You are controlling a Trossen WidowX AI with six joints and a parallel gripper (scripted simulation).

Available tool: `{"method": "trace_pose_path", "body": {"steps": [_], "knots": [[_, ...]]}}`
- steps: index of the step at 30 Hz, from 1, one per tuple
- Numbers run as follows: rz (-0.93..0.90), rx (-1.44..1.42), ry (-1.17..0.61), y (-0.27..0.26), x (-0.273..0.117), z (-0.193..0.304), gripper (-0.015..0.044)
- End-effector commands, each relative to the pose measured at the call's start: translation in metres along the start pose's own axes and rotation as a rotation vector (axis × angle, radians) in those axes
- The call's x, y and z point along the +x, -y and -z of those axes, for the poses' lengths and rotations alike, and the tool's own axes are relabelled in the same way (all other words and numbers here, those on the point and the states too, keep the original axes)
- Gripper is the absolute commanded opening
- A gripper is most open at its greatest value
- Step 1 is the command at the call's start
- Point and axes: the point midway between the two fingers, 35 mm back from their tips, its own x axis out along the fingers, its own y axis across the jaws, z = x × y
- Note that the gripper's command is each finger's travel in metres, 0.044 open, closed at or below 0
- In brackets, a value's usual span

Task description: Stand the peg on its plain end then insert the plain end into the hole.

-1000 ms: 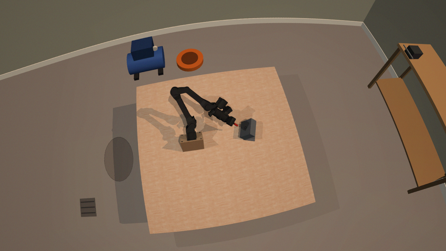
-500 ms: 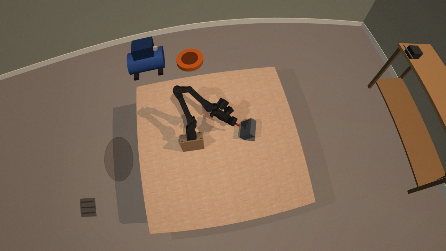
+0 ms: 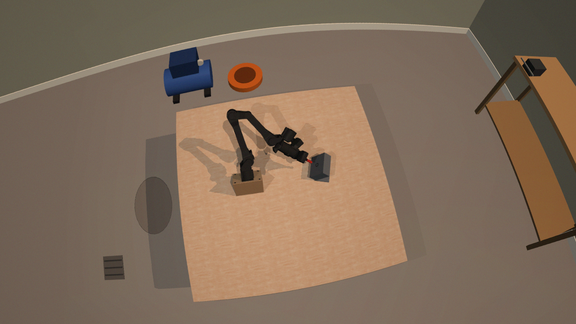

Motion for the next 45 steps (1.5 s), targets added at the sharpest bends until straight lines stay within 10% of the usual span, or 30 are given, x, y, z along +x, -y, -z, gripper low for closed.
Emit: {"method": "trace_pose_path", "body": {"steps": [1, 45], "knots": [[0.01, -0.001, 0.004, 0.001, 0.004, 0.001, 0.0], [0.019, -0.012, 0.027, -0.001, 0.032, 0.0, 0.0]]}}
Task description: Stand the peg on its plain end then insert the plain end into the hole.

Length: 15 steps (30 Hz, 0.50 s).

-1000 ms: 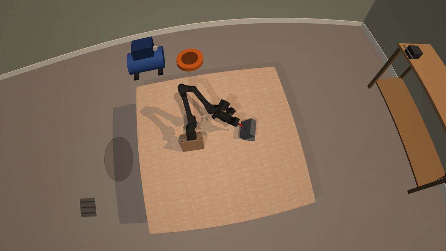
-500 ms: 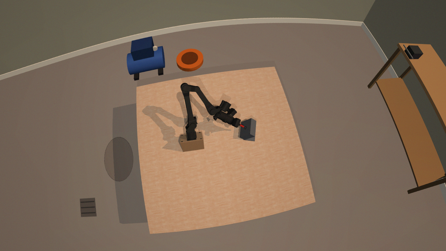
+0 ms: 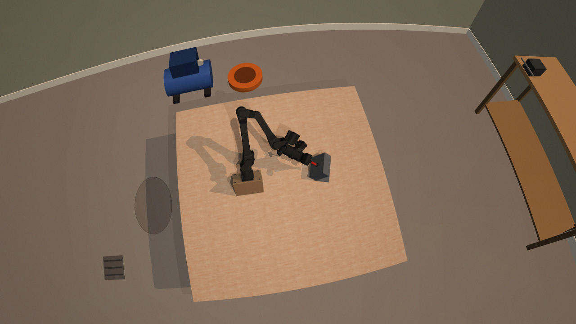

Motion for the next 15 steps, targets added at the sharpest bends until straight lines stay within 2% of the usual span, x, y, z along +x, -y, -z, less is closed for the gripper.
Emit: {"method": "trace_pose_path", "body": {"steps": [1, 15], "knots": [[0.0, 0.0, 0.001, -0.0001, -0.0009, -0.0001, 0.0], [0.0, 0.0, 0.001, 0.0008, 0.0019, -0.0005, 0.0]]}}
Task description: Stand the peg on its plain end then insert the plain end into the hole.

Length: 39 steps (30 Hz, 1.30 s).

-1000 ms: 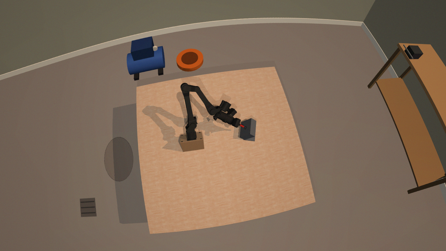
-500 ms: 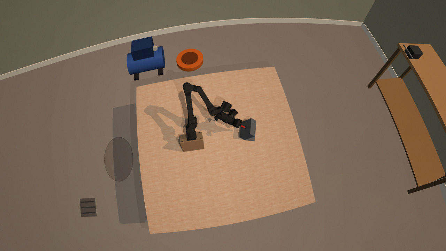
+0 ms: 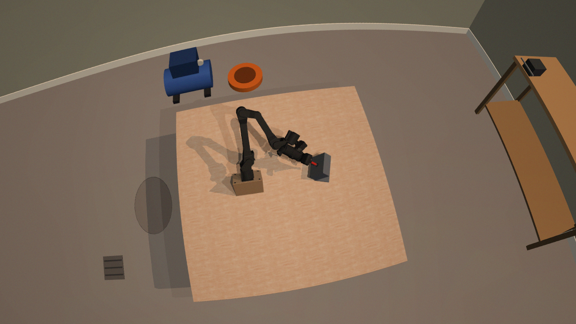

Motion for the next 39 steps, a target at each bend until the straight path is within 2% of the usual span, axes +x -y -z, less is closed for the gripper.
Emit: {"method": "trace_pose_path", "body": {"steps": [1, 39], "knots": [[0.0, -0.001, 0.001, 0.001, 0.002, 0.0, 0.0], [0.0, -0.001, 0.002, 0.002, 0.026, 0.0, 0.0]]}}
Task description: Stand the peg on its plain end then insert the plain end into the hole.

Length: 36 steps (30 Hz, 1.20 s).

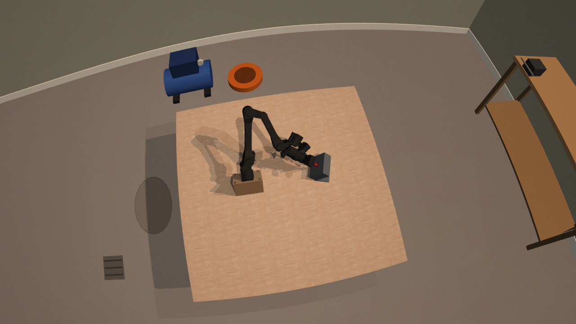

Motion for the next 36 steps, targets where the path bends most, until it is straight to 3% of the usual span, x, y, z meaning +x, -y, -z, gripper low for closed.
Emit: {"method": "trace_pose_path", "body": {"steps": [1, 29, 36], "knots": [[0.005, 0.004, -0.001, 0.001, 0.0037, 0.0, 0.0], [0.0, 0.0, 0.001, 0.0004, 0.011, -0.0008, 0.0], [0.0, 0.0, 0.001, 0.0004, 0.011, -0.0008, 0.0184]]}}
